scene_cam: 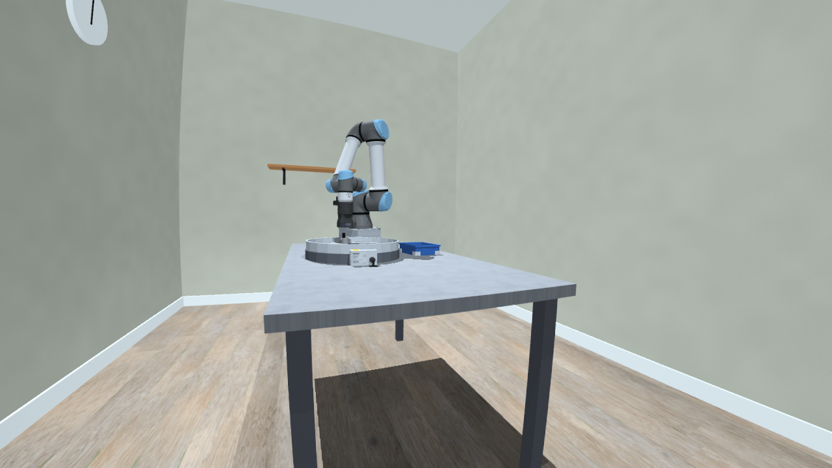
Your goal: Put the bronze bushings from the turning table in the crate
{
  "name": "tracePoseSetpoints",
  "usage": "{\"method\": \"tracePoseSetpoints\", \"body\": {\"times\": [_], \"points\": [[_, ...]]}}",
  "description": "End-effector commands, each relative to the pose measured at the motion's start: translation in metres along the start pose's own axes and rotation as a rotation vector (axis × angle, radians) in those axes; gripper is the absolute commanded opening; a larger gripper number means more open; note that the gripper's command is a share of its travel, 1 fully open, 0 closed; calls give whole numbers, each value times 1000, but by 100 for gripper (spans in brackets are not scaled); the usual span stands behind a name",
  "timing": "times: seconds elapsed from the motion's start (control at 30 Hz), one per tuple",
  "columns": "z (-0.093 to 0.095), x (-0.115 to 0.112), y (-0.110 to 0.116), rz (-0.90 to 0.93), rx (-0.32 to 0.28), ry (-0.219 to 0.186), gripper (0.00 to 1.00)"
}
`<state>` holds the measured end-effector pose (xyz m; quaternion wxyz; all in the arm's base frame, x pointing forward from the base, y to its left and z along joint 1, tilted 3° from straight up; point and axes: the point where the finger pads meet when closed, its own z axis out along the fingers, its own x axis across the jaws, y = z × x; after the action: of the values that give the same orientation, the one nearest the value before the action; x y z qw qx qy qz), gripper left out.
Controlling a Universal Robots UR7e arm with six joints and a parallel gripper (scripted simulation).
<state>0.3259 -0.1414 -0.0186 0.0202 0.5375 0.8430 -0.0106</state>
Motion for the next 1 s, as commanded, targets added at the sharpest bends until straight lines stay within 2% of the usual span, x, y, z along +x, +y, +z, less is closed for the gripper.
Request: {"method": "tracePoseSetpoints", "body": {"times": [0.0,0.93,0.97], "points": [[4,0,0,0,0,0,40],[11,0,0,0,0,-1,40],[11,0,0,0,0,0,0]]}}
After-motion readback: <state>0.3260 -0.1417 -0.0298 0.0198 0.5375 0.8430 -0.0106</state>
